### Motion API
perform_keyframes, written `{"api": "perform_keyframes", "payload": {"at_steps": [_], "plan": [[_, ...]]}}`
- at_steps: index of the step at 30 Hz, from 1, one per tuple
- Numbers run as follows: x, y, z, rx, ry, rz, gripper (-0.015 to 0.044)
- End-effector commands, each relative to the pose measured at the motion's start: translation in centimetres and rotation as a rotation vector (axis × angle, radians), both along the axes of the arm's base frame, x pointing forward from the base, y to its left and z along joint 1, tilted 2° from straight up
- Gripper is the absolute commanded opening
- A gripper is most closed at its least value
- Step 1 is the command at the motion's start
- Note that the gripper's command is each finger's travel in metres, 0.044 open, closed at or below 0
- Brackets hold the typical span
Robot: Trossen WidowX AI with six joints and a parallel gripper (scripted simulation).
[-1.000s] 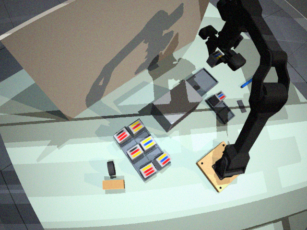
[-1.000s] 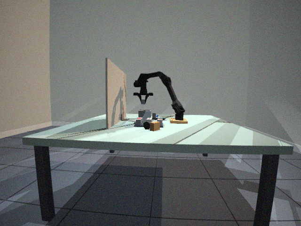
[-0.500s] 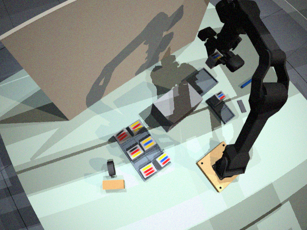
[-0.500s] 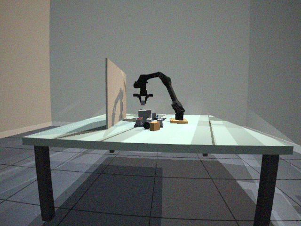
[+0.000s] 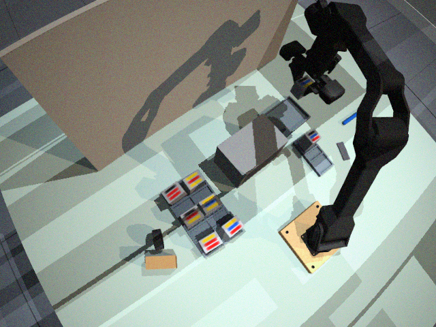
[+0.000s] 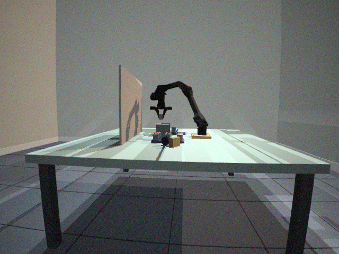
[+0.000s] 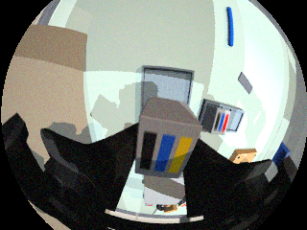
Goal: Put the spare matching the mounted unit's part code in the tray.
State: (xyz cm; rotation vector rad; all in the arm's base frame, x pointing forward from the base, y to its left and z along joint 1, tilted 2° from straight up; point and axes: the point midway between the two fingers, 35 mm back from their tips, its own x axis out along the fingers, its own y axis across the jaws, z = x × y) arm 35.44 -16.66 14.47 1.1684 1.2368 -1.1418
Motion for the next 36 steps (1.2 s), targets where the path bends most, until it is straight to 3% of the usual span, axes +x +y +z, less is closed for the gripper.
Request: {"api": "perform_keyframes", "payload": {"at_steps": [1, 36], "plan": [[0.0, 0.0, -0.3, 0.003, 0.001, -0.004, 0.0000], [0.2, 0.0, -2.7, 0.003, 0.001, -0.004, 0.0000]]}}
